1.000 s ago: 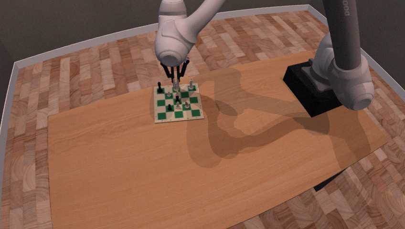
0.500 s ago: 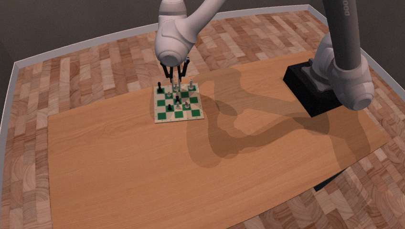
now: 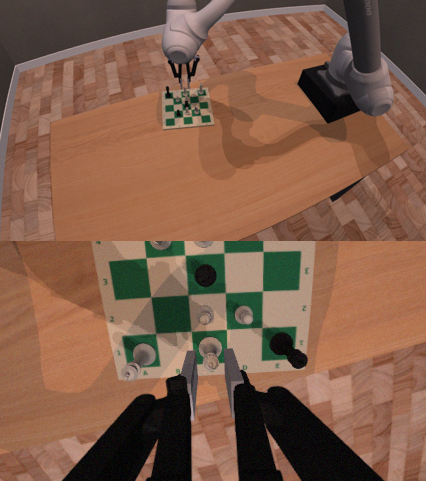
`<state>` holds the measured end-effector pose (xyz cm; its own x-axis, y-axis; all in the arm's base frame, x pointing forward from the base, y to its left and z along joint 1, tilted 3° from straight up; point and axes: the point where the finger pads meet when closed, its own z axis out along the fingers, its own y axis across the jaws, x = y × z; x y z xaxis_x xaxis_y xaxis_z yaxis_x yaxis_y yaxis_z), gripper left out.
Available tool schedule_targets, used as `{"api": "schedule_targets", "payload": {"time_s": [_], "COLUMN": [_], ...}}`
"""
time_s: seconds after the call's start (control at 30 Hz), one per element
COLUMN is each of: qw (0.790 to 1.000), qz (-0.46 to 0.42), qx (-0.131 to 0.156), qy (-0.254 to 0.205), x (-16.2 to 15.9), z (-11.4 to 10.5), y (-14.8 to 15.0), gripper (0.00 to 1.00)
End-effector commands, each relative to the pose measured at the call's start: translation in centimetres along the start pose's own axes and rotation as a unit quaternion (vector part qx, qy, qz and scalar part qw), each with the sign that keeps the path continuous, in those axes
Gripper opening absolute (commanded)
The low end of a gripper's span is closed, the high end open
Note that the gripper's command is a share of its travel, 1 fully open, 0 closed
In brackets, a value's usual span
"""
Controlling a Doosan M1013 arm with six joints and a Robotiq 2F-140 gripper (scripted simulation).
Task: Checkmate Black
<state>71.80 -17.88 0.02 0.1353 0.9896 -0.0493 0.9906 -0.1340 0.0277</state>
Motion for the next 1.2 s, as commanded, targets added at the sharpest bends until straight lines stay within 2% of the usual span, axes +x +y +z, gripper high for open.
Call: {"api": "schedule_targets", "payload": {"time_s": [0.0,0.3,0.57,0.6,1.17], "qw": [1.000,1.000,1.000,1.000,1.000], "qz": [0.000,0.000,0.000,0.000,0.000], "qx": [0.000,0.000,0.000,0.000,0.000], "qy": [0.000,0.000,0.000,0.000,0.000], "x": [0.0,0.0,0.0,0.0,0.0], "z": [-1.7,-5.8,-6.4,-6.4,-6.4], "y": [0.0,0.0,0.0,0.0,0.0], "gripper": [0.25,0.25,0.25,1.00,1.00]}}
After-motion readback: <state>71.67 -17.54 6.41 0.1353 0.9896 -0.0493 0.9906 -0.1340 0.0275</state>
